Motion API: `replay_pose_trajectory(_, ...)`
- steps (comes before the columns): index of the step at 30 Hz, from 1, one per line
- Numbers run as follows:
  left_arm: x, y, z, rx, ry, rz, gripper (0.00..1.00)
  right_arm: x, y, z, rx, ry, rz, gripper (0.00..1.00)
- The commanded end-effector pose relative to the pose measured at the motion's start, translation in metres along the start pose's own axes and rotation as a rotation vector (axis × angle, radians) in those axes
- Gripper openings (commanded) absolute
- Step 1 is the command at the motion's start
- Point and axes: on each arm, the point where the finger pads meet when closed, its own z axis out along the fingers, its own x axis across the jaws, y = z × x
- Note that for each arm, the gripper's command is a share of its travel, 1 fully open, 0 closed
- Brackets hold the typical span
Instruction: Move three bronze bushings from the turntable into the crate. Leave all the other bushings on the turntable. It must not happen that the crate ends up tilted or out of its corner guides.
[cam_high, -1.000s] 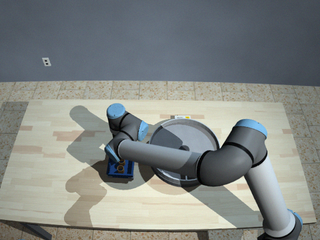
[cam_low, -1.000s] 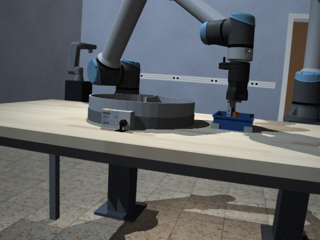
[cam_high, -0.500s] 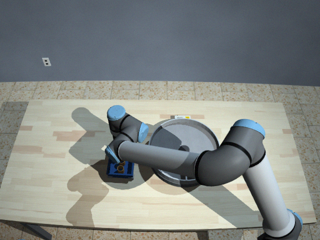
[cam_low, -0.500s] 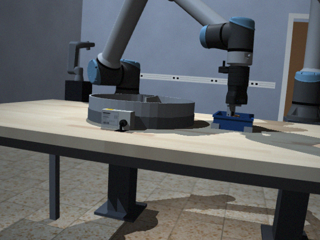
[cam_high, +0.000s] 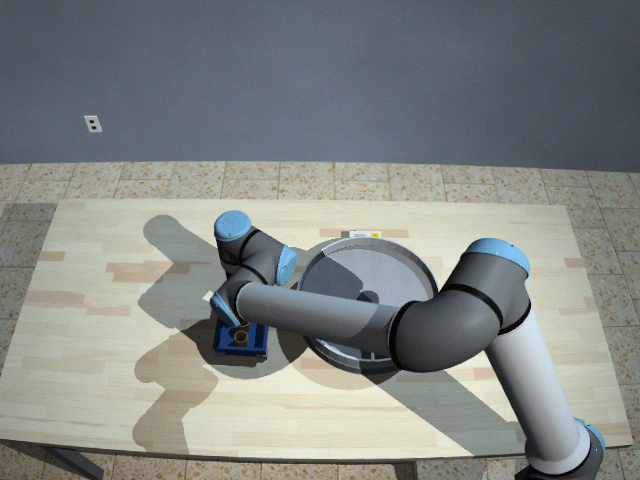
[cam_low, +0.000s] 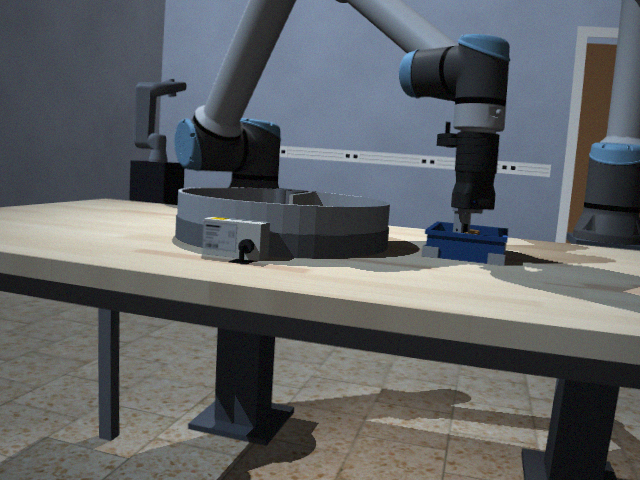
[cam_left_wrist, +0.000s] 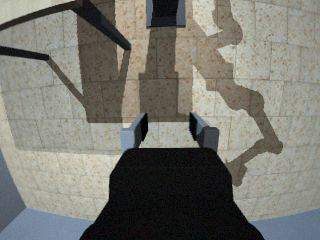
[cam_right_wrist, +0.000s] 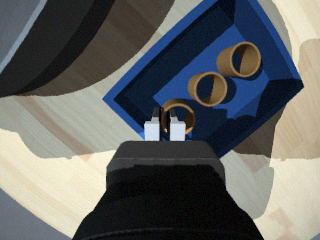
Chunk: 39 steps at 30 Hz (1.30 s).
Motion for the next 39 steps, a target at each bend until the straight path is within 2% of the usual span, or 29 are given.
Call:
replay_pose_trajectory(1,-0.0001,0.0006,-0.0008,-0.002,0.0,0.0,1.0,0.0001,0.0007,-0.0014,-0.002,0.0,0.0,0.0)
replay_pose_trajectory(39,-0.0001,0.0006,-0.0008,-0.002,0.0,0.0,1.0,0.0001,0.0007,0.0022,-0.002,0.0,0.0,0.0)
